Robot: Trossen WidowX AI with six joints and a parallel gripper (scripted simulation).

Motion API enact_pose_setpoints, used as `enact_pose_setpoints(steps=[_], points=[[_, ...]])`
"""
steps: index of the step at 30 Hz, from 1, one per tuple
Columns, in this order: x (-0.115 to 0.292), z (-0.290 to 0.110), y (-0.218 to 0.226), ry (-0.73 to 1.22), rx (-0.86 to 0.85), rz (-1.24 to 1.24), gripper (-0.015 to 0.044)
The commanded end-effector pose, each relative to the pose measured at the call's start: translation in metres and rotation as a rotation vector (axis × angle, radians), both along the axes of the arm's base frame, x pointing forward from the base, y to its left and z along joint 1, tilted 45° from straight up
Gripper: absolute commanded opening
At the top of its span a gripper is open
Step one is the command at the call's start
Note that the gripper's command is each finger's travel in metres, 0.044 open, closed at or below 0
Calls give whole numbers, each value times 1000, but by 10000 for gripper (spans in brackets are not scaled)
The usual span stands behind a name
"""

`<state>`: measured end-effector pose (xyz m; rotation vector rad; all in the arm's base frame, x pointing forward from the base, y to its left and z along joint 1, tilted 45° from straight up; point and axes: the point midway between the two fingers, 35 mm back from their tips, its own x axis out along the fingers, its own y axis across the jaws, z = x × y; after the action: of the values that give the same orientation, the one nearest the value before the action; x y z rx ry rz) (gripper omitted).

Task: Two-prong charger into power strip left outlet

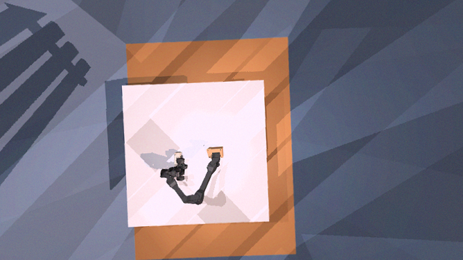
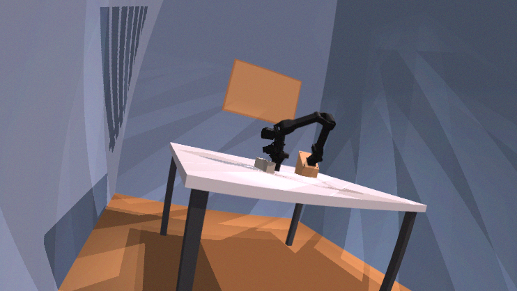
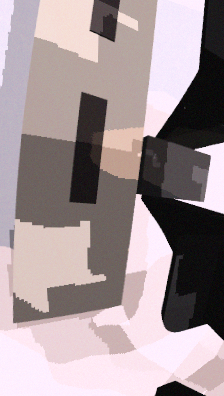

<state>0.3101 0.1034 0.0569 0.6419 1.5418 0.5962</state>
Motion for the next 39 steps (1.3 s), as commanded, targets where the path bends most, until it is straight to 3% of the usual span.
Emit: enact_pose_setpoints(steps=[1, 39], points=[[7, 0, 0, -16, 2, 1, 0], [15, 1, -1, -16, 2, 1, 0]])
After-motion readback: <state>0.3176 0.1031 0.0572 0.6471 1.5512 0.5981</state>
